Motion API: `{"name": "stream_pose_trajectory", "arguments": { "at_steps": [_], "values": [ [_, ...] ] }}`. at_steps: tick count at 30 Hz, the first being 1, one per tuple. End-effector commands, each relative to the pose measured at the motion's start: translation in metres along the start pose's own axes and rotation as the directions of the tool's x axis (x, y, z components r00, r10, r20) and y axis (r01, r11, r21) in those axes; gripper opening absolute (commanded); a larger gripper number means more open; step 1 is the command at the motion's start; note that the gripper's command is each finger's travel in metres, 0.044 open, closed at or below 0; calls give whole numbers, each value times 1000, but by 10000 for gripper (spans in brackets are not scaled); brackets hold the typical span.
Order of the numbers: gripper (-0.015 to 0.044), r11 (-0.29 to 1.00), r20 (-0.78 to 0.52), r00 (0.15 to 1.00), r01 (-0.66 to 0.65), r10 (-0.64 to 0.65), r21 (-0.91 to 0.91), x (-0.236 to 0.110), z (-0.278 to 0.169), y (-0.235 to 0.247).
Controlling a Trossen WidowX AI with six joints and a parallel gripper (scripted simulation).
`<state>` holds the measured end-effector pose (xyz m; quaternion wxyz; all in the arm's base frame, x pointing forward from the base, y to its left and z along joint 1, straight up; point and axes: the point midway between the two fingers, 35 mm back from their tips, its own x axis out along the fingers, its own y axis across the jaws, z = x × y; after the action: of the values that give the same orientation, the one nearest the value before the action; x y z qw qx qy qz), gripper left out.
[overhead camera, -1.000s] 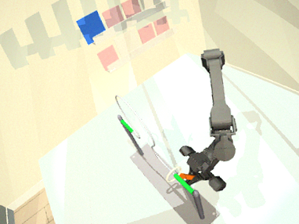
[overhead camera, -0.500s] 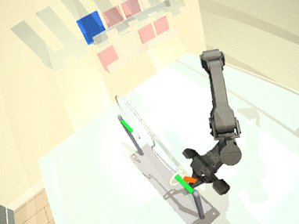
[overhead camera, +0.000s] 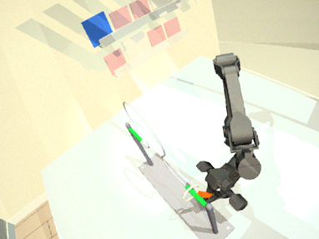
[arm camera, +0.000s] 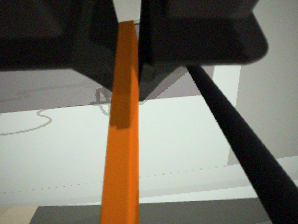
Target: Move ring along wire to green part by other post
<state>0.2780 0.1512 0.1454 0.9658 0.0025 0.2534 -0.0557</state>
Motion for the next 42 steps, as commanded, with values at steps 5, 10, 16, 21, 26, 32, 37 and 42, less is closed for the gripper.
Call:
{"name": "stream_pose_trajectory", "arguments": {
  "at_steps": [5,10,16,21,26,32,37,42],
  "values": [
    [-150,1000,-3,1000,8,-8,-1,5,-11,-1],
    [-150,1000,-3,1000,8,-8,-1,5,-11,-1],
    [-150,1000,-3,1000,8,-8,-1,5,-11,-1],
    [-150,1000,-3,1000,8,-8,-1,5,-11,-1],
    [-150,1000,-3,1000,8,-8,-1,5,-11,-1],
    [7,1000,-3,1000,2,-2,-4,5,-9,0],
    [139,1000,-3,1000,3,-3,-4,4,-9,0],
    [160,1000,-9,1000,4,-4,-1,-7,-10,1]
  ]
}}
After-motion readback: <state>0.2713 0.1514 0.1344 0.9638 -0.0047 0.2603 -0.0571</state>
